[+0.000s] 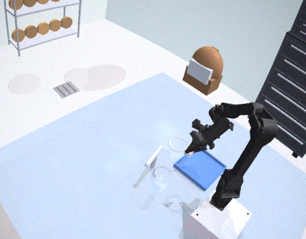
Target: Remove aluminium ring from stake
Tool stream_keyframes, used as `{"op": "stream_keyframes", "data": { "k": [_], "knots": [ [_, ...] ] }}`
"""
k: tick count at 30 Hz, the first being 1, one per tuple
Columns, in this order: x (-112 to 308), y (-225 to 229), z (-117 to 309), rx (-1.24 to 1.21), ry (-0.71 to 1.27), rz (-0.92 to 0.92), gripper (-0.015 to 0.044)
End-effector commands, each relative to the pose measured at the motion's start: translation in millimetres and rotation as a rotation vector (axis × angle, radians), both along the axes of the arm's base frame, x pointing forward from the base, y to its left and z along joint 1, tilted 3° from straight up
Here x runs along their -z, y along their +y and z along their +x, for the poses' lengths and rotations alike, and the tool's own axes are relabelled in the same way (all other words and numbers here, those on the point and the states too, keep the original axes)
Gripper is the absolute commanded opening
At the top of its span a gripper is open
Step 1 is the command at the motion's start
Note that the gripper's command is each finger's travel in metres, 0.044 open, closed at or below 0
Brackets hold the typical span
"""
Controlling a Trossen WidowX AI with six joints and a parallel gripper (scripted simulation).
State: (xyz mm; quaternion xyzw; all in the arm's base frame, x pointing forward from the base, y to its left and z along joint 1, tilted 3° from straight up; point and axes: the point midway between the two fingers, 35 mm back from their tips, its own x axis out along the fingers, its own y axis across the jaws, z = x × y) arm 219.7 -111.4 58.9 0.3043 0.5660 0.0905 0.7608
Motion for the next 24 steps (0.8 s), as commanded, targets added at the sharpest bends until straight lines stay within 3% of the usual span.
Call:
{"op": "stream_keyframes", "data": {
  "k": [1,9,24],
  "knots": [
    [24,-44,-31,0.005,0.022,0.002,0.0],
    [66,-99,-110,-0.015,-0.015,0.045,0.0],
    [97,-101,-114,-0.015,-0.017,0.047,0.0]
  ]
}}
